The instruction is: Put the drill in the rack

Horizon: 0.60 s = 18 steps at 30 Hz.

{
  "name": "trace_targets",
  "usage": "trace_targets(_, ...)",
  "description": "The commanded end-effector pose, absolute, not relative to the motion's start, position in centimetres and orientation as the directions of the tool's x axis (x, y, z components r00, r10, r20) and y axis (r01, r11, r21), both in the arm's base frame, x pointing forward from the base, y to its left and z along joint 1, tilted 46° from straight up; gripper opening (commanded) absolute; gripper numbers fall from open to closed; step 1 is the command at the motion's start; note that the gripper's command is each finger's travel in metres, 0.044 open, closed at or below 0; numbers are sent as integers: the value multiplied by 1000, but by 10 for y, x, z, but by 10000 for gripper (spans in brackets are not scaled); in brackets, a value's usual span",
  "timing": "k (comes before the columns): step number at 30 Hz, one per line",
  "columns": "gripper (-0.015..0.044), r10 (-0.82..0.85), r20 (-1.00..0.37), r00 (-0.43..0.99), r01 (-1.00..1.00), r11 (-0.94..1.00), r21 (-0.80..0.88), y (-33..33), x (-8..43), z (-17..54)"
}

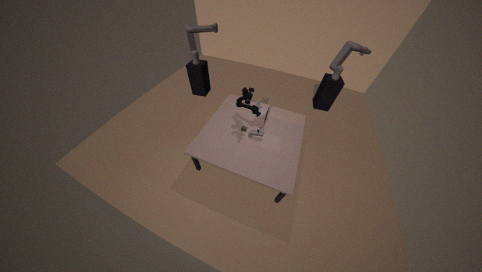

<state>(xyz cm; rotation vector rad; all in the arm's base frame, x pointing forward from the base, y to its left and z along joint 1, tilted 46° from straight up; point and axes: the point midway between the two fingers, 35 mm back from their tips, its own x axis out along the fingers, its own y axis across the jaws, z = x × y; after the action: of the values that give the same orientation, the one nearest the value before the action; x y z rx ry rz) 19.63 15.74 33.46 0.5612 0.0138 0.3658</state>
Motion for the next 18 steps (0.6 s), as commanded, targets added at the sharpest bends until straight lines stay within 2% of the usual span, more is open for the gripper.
trace_targets(1,0,267,-132,955,-202,906,373,176,231,294)
trace_targets(9,0,6,-503,865,13,999,35,174,286,201)
trace_targets(14,0,-200,-675,710,98,977,-187,151,307,140)
trace_targets(18,0,-366,-761,535,127,926,-355,126,314,94)
